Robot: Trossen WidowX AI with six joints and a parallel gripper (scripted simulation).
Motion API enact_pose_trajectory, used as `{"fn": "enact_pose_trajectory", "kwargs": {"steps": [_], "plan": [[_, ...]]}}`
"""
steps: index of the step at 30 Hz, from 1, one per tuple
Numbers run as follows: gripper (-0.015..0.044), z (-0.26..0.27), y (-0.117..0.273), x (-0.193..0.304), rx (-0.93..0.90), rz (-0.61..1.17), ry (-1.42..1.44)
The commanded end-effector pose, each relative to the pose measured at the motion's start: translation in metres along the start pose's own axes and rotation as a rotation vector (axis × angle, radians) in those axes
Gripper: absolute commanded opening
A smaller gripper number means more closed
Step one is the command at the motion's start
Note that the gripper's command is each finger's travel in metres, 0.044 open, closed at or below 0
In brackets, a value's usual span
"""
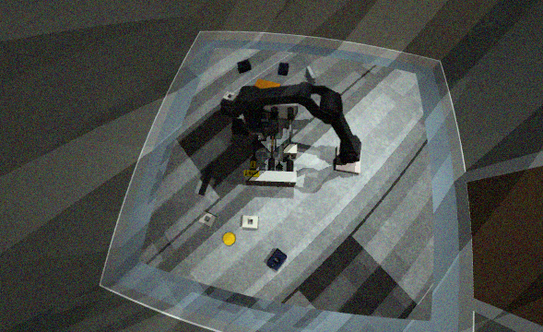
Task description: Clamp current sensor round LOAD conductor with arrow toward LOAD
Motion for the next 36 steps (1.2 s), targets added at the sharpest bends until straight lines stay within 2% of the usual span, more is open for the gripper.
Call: {"fn": "enact_pose_trajectory", "kwargs": {"steps": [1,22,33,36], "plan": [[0.0427,-0.001,0.0007,0.0002,-0.008,-0.001,0.0],[0.0287,-0.001,0.0007,0.0002,-0.008,-0.001,0.0],[0.0,-0.001,0.0007,0.0002,-0.008,-0.001,0.0],[0.0,-0.001,0.0007,0.0002,-0.008,-0.001,0.0]]}}
Point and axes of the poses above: the point midway between the two fingers, 35 mm back from their tips, its own y axis back along the fingers, its own z axis across the jaws, x = y × z, the point moved 8 cm from there along y, back along the fingers, and after that the axes turned 9 degrees about y, right-handed, at the moved point
